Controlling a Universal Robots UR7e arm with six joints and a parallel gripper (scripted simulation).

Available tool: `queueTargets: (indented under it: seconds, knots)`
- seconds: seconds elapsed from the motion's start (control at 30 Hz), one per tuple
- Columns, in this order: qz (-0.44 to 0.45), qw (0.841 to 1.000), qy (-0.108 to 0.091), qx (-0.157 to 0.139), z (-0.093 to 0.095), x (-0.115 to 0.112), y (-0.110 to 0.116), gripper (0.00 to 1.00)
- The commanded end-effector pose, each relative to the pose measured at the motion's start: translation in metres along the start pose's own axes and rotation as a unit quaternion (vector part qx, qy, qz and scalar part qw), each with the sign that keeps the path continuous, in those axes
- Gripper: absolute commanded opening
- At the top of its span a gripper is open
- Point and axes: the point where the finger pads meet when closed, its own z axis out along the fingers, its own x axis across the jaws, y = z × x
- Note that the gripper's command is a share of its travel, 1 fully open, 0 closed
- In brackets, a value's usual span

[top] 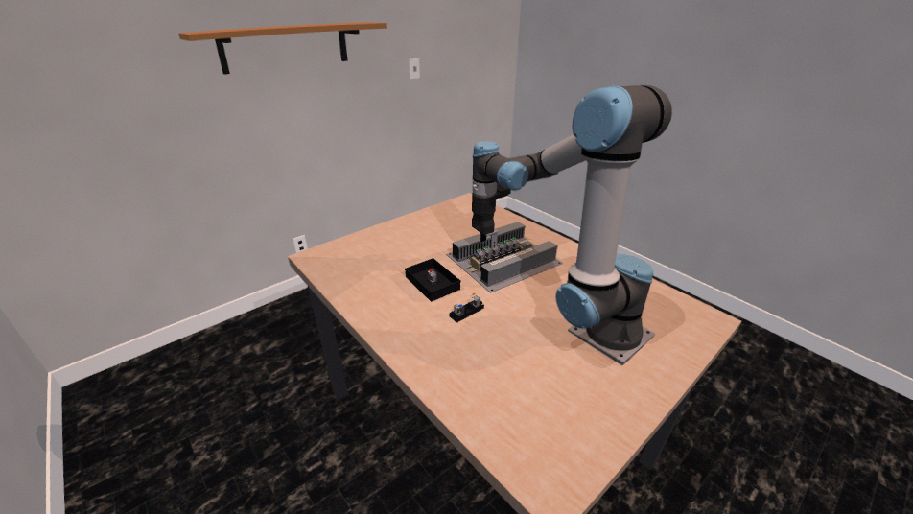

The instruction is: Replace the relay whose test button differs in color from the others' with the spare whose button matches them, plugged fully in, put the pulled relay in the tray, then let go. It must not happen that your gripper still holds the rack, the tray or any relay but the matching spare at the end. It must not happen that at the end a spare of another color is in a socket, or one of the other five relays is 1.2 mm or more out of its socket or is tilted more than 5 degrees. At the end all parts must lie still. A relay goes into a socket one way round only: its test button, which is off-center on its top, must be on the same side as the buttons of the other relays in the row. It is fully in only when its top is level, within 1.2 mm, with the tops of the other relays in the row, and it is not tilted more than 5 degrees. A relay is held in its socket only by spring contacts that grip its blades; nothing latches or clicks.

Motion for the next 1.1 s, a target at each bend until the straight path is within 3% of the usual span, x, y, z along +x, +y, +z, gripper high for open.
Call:
queueTargets:
  seconds: [0.0,1.07]
  knots:
    - [0.0,1.0,-0.003,0.0,-0.0315,-0.0013,0.0,1.0]
    - [0.0,1.0,-0.003,0.0,-0.0242,-0.0013,0.0,1.0]
